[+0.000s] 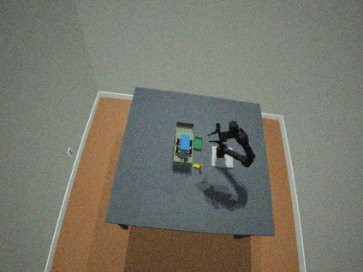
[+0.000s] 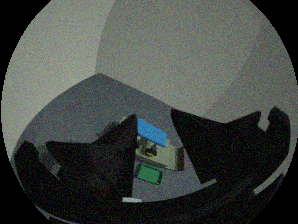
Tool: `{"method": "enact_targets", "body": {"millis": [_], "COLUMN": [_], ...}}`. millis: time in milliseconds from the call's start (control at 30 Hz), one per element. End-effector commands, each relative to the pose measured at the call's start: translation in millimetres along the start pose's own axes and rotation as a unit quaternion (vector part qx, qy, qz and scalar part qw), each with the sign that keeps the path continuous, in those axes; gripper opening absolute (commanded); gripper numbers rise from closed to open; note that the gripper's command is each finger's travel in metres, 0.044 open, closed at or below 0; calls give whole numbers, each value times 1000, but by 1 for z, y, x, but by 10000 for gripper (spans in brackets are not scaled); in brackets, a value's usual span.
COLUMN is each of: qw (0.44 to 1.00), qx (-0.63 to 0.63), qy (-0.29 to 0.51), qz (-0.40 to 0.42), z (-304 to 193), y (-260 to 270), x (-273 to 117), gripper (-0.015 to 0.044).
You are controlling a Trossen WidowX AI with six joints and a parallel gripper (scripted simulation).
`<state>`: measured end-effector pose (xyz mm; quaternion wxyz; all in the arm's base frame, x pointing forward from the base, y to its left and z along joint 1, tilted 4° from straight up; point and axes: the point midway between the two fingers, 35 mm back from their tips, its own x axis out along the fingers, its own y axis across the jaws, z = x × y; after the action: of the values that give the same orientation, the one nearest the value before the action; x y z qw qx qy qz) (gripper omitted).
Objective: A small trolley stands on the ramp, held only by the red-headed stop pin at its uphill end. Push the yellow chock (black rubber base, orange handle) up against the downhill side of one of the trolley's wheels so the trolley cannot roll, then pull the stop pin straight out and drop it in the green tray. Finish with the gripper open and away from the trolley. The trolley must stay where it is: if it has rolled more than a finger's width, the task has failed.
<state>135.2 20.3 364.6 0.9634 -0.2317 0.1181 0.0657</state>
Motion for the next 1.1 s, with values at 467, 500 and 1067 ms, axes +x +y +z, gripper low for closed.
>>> {"method": "enact_targets", "body": {"millis": [467, 500, 1067], "qw": [880, 868, 618], "qx": [441, 460, 700], "qy": [148, 160, 357], "qz": [100, 102, 26], "z": [-35, -37, -68], "y": [13, 15, 59], "x": [47, 49, 85], "gripper": [190, 190, 190]}}
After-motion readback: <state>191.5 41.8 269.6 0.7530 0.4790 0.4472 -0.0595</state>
